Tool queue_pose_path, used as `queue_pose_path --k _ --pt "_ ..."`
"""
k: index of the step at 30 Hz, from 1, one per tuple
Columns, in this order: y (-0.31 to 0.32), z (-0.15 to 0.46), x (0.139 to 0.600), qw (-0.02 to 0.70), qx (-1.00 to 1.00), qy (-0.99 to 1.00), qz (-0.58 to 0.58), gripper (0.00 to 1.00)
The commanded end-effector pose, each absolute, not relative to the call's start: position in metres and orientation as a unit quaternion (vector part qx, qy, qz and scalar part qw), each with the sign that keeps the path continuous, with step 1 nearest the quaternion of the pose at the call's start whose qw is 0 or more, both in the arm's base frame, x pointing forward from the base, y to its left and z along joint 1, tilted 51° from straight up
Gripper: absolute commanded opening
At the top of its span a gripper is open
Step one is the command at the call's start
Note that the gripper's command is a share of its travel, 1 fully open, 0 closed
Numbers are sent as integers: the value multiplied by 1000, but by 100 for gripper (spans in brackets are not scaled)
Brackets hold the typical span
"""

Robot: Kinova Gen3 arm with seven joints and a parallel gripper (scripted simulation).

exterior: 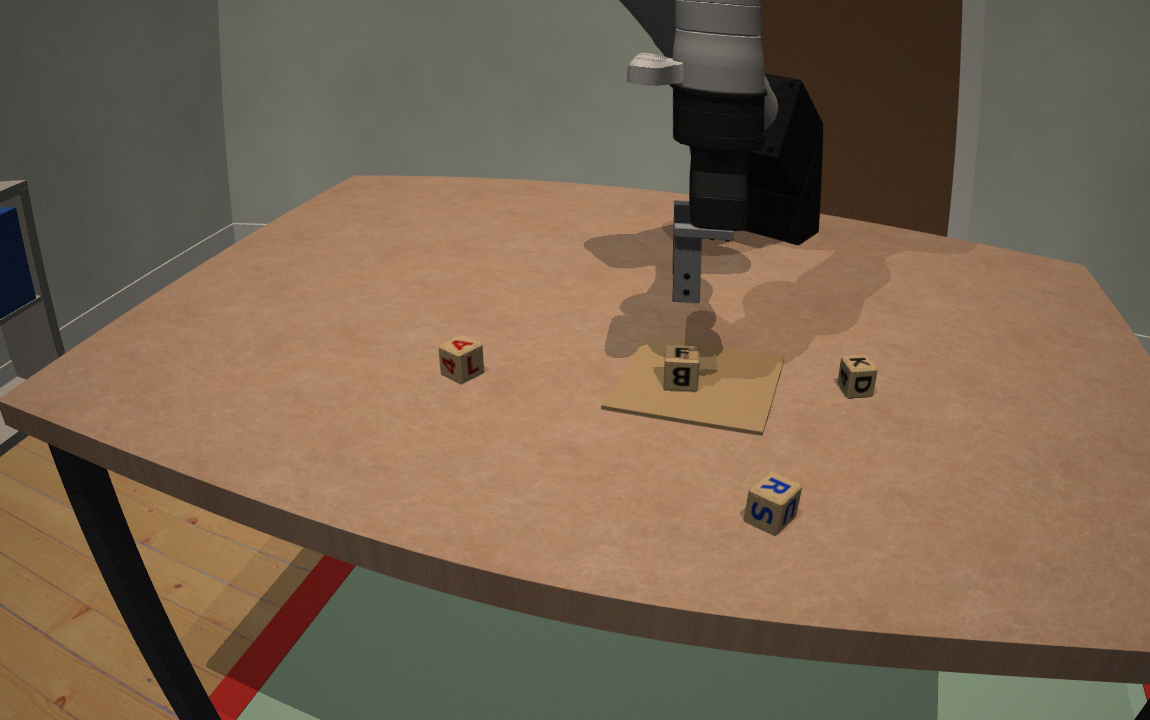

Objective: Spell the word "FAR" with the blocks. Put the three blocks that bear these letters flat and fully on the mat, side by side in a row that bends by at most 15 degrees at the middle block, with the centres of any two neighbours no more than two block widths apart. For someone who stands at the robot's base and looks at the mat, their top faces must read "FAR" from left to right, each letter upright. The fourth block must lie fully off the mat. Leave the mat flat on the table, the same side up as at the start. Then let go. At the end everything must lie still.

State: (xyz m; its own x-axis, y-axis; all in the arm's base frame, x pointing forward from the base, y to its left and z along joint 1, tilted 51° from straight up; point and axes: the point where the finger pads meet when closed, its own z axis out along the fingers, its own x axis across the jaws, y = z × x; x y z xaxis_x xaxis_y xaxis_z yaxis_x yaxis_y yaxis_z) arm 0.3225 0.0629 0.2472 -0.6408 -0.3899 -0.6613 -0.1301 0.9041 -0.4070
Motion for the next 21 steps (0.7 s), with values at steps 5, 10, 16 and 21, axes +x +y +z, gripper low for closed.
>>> queue_pose_path --k 5,10,16,21 --pt "63 247 323 398 -146 891 -163 100" --pt "63 247 323 398 -146 891 -163 100" --pt "63 245 326 398 -146 891 -163 100" --pt "62 243 328 398 -146 891 -163 100"
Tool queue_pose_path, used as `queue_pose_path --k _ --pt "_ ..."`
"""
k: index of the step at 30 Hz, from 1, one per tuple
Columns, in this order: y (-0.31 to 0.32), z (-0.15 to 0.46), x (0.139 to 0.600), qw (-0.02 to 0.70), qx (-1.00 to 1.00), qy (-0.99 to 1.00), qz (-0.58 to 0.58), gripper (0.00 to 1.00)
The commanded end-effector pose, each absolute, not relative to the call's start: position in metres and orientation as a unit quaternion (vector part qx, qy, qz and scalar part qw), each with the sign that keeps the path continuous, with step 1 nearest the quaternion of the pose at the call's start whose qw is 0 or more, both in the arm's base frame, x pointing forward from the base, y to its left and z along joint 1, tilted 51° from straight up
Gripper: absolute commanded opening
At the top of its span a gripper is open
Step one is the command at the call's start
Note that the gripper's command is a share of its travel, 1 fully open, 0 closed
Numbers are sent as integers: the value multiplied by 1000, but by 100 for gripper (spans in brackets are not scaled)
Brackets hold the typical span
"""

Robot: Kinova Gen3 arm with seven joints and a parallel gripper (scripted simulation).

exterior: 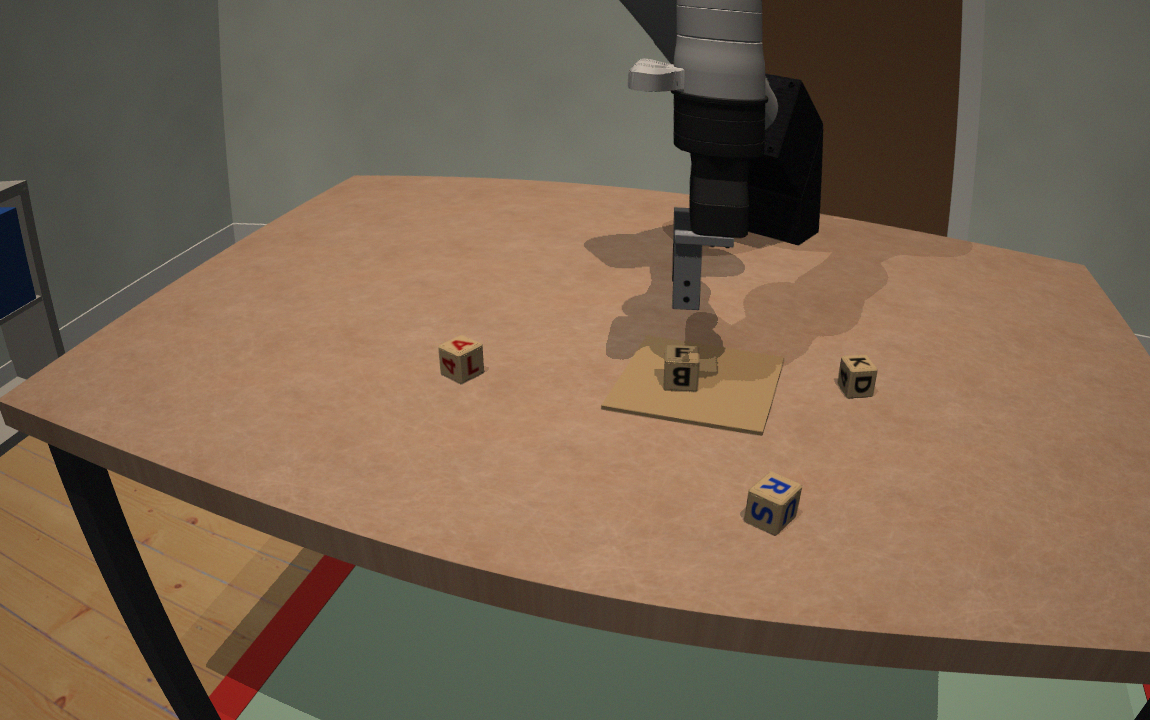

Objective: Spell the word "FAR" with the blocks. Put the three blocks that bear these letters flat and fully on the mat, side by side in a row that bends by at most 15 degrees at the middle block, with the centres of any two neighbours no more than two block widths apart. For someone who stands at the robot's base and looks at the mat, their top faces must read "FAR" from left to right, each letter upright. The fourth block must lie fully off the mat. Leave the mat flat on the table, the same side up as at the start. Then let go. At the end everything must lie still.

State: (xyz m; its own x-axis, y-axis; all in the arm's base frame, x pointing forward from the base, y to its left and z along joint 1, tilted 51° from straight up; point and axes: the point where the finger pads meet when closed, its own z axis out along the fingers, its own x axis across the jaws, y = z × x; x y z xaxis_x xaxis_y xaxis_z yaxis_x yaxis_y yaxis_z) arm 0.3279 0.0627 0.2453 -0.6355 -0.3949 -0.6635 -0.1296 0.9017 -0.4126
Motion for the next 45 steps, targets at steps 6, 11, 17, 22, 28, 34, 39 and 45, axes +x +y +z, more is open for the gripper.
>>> queue_pose_path --k 6,11,17,22,28,34,39,45 --pt "61 239 334 398 -146 891 -163 100" --pt "61 236 338 399 -147 890 -162 100" --pt "60 234 341 399 -147 891 -163 100" --pt "57 230 343 395 -145 892 -165 100" --pt "56 227 346 394 -145 892 -166 100" --pt "57 227 348 395 -146 892 -164 100" --pt "56 224 352 395 -146 892 -165 100" --pt "56 220 357 395 -145 892 -163 100"
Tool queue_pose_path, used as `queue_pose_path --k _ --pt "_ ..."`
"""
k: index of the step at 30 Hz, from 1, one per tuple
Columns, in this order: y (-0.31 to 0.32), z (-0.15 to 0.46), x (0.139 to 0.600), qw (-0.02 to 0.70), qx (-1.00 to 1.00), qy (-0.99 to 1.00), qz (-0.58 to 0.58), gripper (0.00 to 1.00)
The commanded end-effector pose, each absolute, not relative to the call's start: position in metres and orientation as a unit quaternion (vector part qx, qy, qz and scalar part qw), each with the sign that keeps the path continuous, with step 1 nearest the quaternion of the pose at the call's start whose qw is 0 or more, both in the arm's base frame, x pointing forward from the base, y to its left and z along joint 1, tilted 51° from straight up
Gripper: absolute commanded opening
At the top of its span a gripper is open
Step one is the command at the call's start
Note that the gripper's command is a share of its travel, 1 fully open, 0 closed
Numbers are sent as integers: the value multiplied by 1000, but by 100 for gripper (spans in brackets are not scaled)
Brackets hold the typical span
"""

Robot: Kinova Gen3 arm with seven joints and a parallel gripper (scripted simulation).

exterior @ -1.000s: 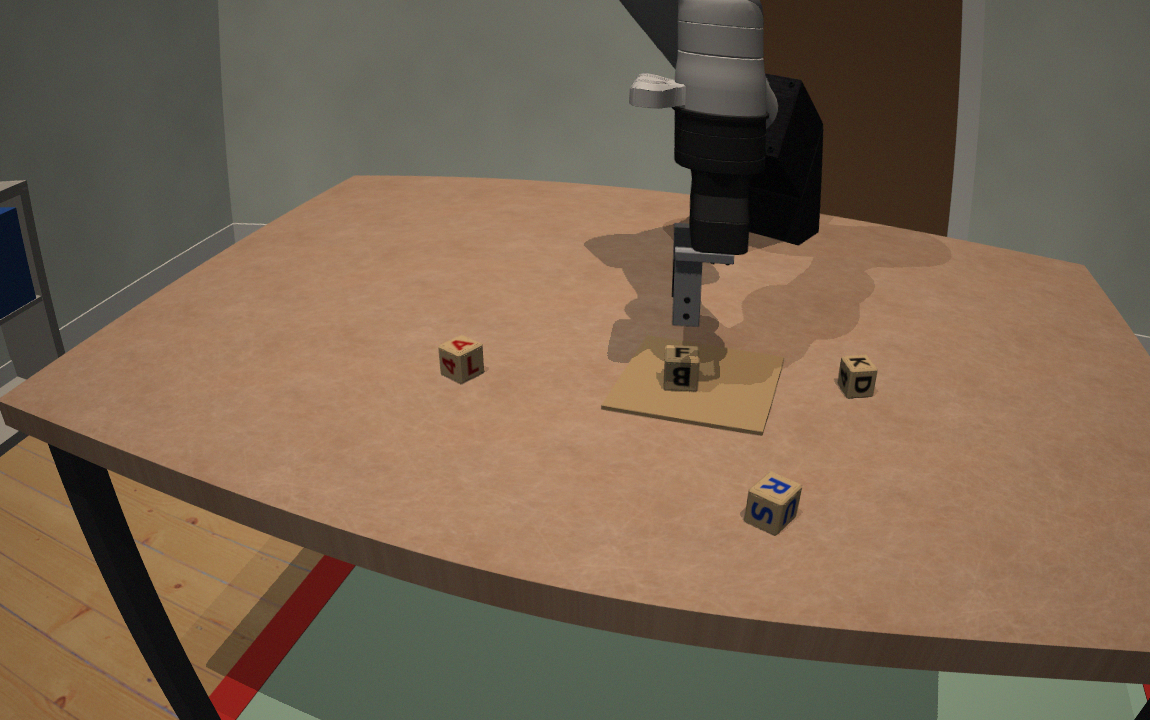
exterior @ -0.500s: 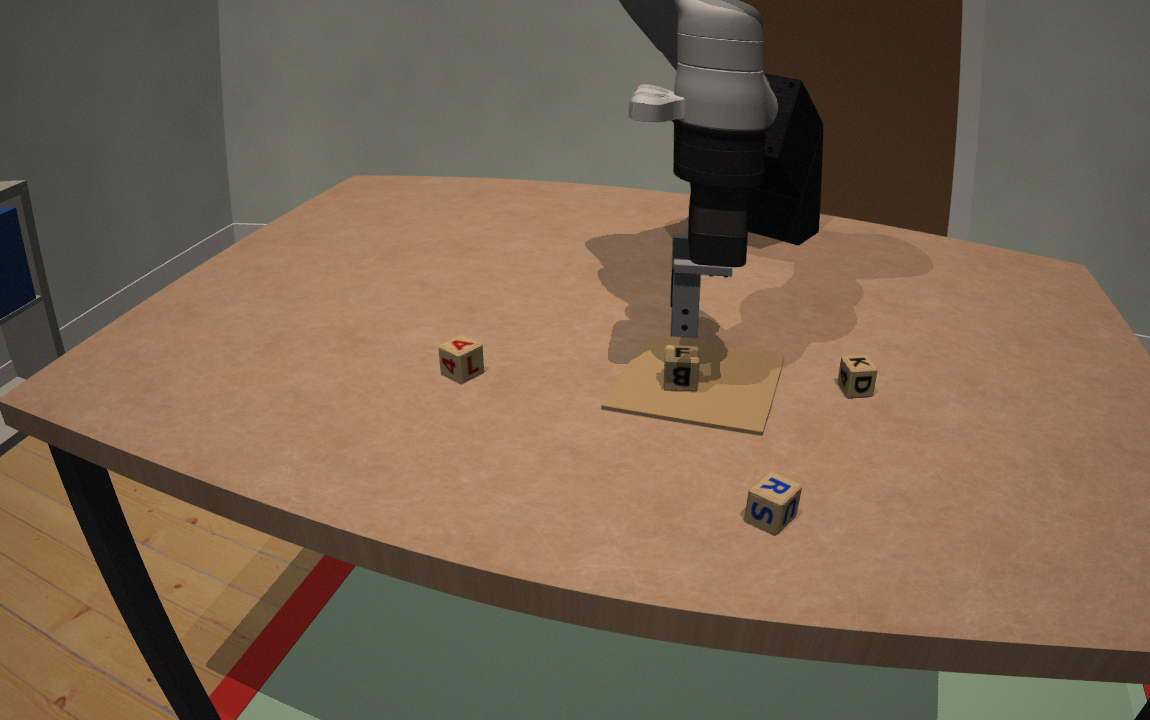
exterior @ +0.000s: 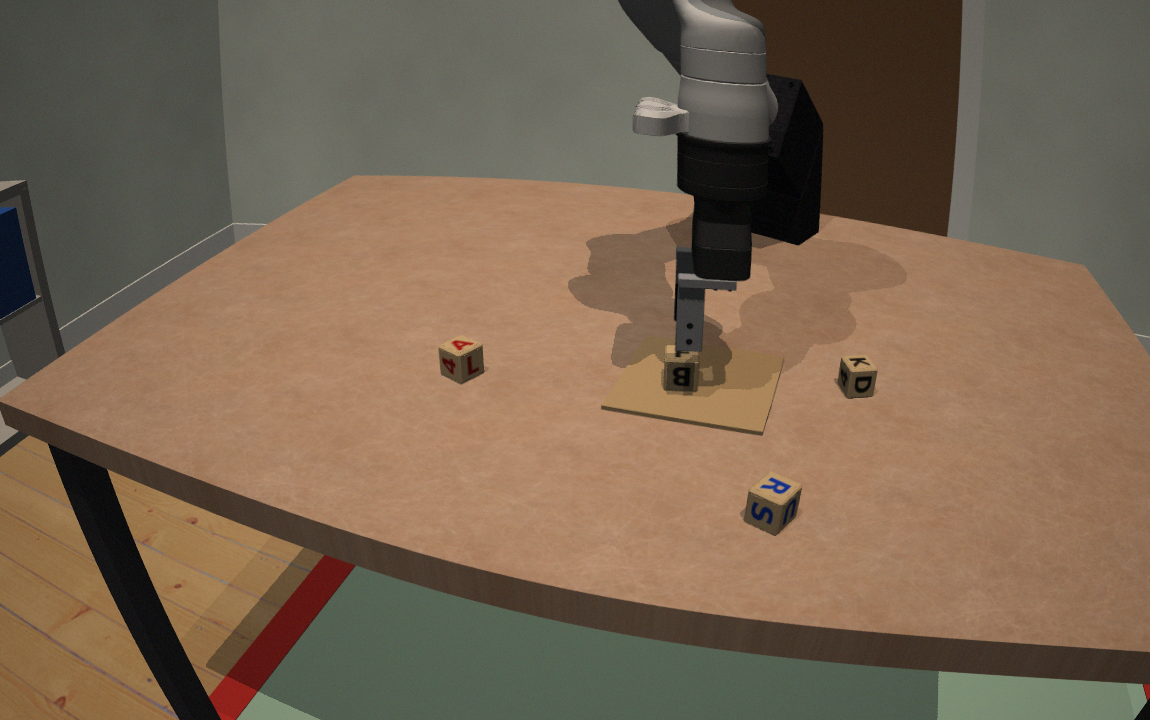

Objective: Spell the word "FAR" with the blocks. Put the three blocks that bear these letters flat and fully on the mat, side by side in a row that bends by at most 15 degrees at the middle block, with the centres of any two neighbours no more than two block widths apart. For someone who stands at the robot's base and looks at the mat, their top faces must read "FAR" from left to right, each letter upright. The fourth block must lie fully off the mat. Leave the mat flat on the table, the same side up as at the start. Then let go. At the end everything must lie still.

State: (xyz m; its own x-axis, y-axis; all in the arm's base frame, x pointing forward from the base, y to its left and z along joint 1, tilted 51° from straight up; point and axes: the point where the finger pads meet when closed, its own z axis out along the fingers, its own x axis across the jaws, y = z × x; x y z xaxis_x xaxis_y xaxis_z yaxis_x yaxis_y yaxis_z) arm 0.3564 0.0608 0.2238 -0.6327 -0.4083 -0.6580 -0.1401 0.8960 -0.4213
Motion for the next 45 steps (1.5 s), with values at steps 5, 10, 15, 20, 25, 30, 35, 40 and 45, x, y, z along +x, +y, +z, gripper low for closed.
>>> queue_pose_path --k 5,10,15,20,25,30,35,40,45 --pt "55 218 359 393 -144 893 -164 100" --pt "54 215 361 391 -143 894 -163 100" --pt "53 214 363 391 -142 895 -162 100" --pt "53 213 363 391 -142 895 -162 100" --pt "53 213 363 391 -142 895 -162 100" --pt "53 213 363 391 -142 895 -162 100" --pt "53 213 363 391 -142 895 -162 100" --pt "53 213 363 391 -142 895 -162 100" --pt "53 213 363 391 -142 895 -162 100"
